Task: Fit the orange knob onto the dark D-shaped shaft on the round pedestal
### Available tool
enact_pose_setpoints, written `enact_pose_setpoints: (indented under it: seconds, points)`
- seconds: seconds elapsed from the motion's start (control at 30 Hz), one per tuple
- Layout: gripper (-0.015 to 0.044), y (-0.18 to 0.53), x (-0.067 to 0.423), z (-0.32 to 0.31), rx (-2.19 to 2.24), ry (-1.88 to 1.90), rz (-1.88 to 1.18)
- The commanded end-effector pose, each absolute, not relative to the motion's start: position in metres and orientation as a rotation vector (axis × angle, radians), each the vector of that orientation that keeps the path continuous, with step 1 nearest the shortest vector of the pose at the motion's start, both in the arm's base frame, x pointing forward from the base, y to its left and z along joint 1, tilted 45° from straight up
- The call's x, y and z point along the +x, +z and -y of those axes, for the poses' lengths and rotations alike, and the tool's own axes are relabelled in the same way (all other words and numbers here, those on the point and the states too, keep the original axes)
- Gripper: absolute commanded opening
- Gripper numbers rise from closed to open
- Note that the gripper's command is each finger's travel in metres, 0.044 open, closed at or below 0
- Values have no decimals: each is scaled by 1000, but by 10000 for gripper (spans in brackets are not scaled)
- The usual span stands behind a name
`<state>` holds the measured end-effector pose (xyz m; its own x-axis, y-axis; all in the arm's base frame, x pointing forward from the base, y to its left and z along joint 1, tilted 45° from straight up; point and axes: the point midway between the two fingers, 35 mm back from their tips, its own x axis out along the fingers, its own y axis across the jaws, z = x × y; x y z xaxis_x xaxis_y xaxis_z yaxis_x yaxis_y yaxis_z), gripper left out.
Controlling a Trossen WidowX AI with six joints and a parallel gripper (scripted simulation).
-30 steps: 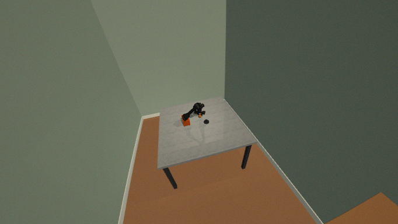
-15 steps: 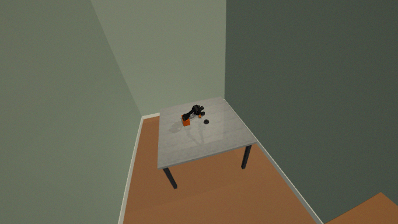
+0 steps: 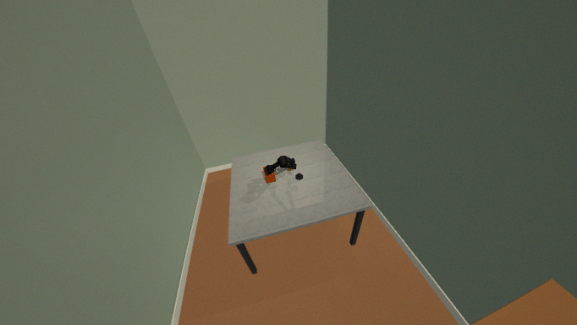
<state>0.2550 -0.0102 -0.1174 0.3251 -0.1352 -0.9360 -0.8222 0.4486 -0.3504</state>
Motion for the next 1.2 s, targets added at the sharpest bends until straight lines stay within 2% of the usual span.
enact_pose_setpoints:
  seconds: [0.0,1.17]
  points:
    - [179,-115,251,12,-1015,603,-1129]
    - [179,-103,229,38,-776,830,-640]
